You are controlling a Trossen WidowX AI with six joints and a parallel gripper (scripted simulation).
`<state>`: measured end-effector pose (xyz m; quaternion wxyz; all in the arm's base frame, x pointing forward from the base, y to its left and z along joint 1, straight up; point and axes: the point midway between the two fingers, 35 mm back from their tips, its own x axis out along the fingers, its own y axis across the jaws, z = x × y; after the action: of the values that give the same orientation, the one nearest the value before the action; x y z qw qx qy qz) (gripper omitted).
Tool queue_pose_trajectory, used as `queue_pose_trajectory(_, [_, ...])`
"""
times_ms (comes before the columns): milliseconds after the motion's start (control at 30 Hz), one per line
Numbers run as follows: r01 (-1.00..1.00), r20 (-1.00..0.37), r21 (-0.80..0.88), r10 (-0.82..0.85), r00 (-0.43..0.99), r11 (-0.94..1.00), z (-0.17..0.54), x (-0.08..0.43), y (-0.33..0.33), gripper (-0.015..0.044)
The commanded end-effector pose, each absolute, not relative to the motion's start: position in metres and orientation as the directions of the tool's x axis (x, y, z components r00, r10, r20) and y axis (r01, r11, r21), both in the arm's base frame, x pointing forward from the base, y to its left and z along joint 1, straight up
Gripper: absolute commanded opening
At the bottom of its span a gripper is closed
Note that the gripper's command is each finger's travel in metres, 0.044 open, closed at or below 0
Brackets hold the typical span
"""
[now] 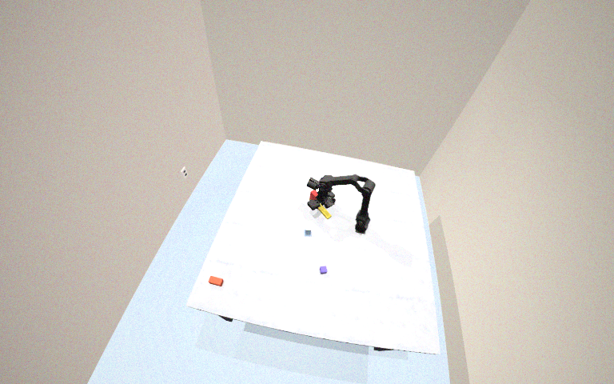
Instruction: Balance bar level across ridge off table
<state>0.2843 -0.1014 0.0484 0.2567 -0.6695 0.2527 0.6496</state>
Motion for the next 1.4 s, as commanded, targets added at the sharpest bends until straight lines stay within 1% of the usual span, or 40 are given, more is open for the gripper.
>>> queue_pose_trajectory(0, [-0.672, -1.0, -0.015, -0.005, 0.028, -0.74, 0.048, 0.284, -0.101, 0.0137])
queue_pose_trajectory(167, [-0.672, -1.0, -0.015, -0.005, 0.028, -0.74, 0.048, 0.284, -0.101, 0.0104])
queue_pose_trajectory(300, [-0.672, -1.0, -0.015, -0.006, 0.028, -0.741, 0.055, 0.285, -0.102, 0.0])
queue_pose_trajectory(1367, [-0.669, -1.0, -0.011, -0.009, 0.027, -0.743, 0.136, 0.283, -0.102, 0.0])
